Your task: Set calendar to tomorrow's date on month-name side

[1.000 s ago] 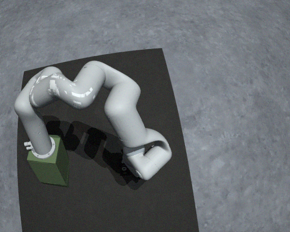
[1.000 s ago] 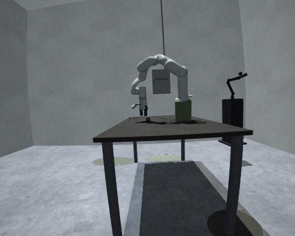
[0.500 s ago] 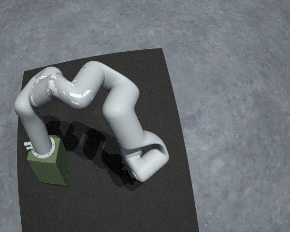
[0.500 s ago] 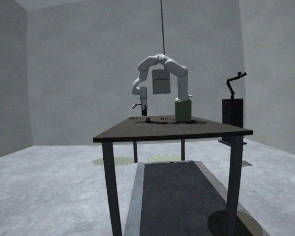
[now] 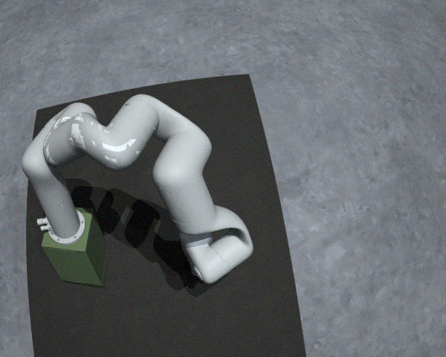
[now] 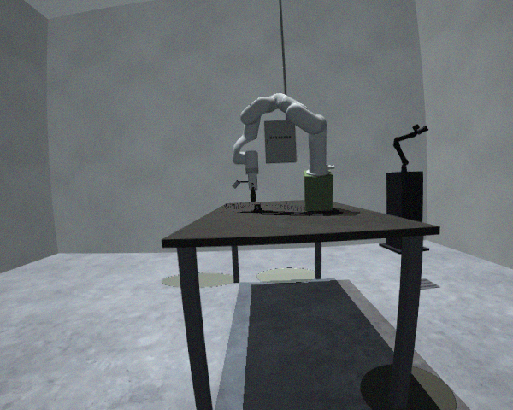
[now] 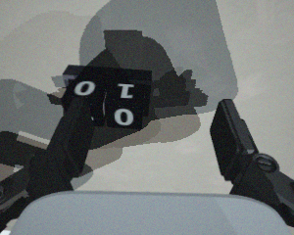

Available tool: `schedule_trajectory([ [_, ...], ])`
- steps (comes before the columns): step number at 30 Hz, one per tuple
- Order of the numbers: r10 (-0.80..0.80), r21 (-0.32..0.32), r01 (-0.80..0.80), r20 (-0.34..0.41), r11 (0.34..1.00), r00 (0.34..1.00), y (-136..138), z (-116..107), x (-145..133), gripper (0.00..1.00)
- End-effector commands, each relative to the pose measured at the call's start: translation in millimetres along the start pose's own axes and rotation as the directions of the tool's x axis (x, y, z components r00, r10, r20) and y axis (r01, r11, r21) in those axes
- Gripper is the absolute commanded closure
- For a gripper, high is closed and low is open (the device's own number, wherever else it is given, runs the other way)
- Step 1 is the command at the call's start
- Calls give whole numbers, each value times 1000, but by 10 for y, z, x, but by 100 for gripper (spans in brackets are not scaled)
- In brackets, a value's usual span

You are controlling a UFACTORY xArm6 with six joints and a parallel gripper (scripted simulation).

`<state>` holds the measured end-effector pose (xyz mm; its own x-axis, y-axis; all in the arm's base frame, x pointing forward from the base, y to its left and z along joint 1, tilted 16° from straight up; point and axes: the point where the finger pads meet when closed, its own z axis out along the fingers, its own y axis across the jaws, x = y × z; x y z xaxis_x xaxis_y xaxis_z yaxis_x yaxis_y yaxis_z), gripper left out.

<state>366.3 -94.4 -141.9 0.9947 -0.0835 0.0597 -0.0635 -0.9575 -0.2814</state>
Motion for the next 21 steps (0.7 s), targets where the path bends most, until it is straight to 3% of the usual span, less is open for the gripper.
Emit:
schedule_trajectory([
  [1, 33, -5, -33, 6, 999, 999, 34, -11, -104, 0],
  [5, 56, -5, -56, 6, 998, 998, 35, -11, -110, 0],
  [11, 279, -6, -279, 5, 960, 960, 45, -11, -146, 0],
  [21, 313, -6, -313, 5, 950, 950, 81, -13, -275, 0],
])
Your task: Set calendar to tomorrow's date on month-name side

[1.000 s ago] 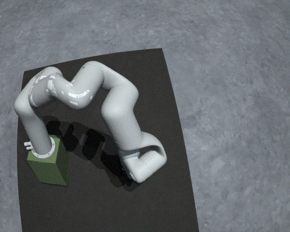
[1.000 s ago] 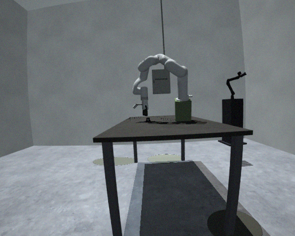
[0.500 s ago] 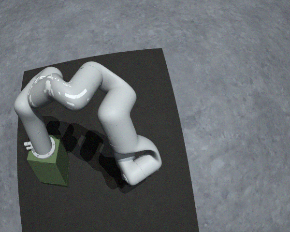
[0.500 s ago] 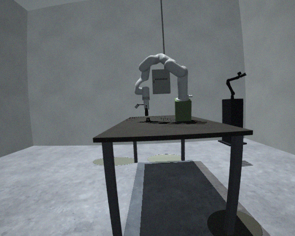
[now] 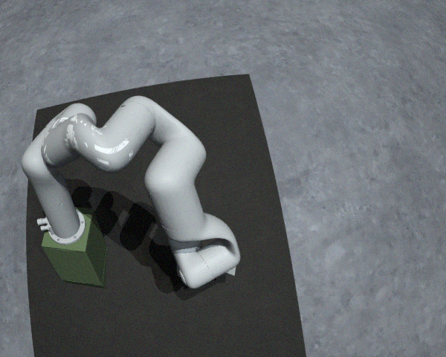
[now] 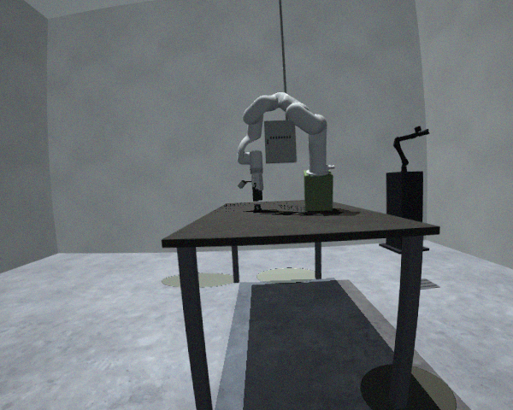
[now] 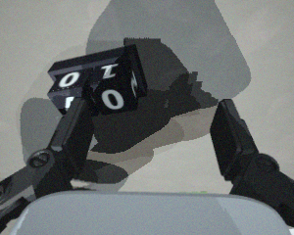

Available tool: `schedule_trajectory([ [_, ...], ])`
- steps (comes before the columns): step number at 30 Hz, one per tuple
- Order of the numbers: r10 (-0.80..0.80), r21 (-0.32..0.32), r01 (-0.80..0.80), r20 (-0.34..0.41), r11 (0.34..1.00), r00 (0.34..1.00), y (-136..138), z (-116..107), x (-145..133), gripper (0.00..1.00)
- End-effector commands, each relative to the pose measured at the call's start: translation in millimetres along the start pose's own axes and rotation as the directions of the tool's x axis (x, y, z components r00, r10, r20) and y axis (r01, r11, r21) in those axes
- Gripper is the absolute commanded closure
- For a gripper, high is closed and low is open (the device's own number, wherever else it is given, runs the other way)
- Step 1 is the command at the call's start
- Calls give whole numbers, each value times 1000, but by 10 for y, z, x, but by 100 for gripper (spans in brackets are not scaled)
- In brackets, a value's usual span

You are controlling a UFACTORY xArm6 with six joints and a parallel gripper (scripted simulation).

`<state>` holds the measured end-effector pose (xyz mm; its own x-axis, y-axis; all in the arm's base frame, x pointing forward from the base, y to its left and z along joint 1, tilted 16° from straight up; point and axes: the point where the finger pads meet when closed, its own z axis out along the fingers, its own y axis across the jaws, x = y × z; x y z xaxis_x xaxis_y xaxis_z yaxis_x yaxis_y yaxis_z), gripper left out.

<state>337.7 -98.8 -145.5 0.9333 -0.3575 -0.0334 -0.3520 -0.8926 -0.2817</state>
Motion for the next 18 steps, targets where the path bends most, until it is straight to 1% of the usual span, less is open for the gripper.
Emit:
schedule_trajectory([
  [1, 47, -1, -47, -4, 999, 999, 10, -11, 6, 0],
  [6, 249, 0, -249, -4, 969, 969, 28, -12, -22, 0],
  [11, 257, 0, -257, -4, 966, 966, 91, -12, -120, 0],
  [15, 265, 0, -265, -4, 964, 964, 98, -12, -133, 0],
  [18, 337, 0, -337, -4, 941, 941, 105, -12, -143, 0],
])
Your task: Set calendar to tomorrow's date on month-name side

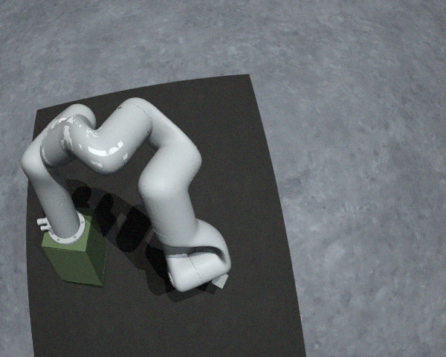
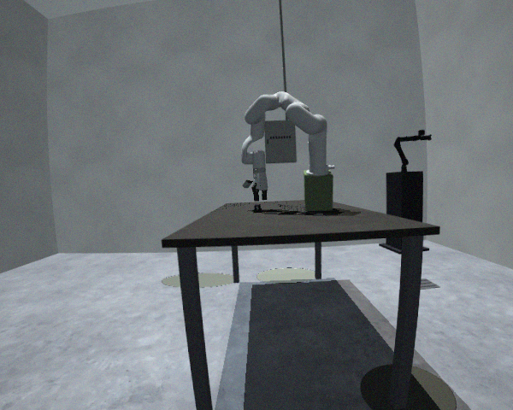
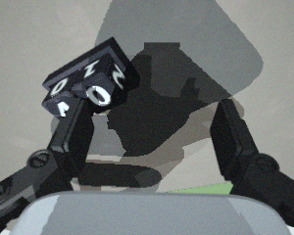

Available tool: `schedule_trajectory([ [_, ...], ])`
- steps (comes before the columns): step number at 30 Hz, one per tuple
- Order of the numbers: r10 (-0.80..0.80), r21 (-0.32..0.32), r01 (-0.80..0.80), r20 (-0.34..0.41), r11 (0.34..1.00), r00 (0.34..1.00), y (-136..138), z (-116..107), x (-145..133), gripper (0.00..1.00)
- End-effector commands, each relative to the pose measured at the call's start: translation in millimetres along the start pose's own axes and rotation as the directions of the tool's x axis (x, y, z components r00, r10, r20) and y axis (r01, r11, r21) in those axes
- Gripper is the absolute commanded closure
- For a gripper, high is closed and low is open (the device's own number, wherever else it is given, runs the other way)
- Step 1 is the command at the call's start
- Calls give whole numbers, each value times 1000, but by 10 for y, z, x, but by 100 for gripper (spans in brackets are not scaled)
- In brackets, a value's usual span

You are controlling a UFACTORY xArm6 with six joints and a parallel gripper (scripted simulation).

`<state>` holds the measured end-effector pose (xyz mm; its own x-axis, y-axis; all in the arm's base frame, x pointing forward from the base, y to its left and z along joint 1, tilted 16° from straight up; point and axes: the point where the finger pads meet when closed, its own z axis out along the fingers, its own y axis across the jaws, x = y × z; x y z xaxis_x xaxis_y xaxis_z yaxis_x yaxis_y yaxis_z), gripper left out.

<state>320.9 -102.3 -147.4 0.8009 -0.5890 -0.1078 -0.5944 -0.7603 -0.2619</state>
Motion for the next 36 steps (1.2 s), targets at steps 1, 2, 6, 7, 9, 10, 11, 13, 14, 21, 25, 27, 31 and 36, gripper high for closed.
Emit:
schedule_trajectory([
  [1, 108, 0, -108, -2, 994, 994, 14, -9, -1, 0],
  [2, 152, 0, -152, -2, 988, 988, 20, -9, -6, 0],
  [6, 242, 0, -242, -2, 970, 970, 99, -9, -76, 0],
  [7, 242, 0, -242, -2, 970, 970, 99, -9, -76, 0],
  [9, 242, 0, -242, -2, 970, 970, 117, -9, -93, 0],
  [10, 242, 0, -242, -2, 970, 970, 126, -9, -100, 0],
  [11, 242, 0, -242, -2, 970, 970, 127, -9, -101, 0],
  [13, 249, 0, -249, -2, 968, 968, 128, -9, -102, 0],
  [14, 265, 0, -265, -2, 964, 964, 130, -9, -104, 0],
  [21, 485, 1, -485, -2, 875, 875, 199, -10, -166, 0],
  [25, 485, 1, -485, -2, 875, 875, 246, -10, -207, 0],
  [27, 485, 1, -485, -2, 875, 875, 255, -10, -215, 0],
  [31, 485, 1, -485, -2, 875, 875, 255, -10, -215, 0],
  [36, 485, 1, -485, -2, 875, 875, 255, -10, -215, 0],
])
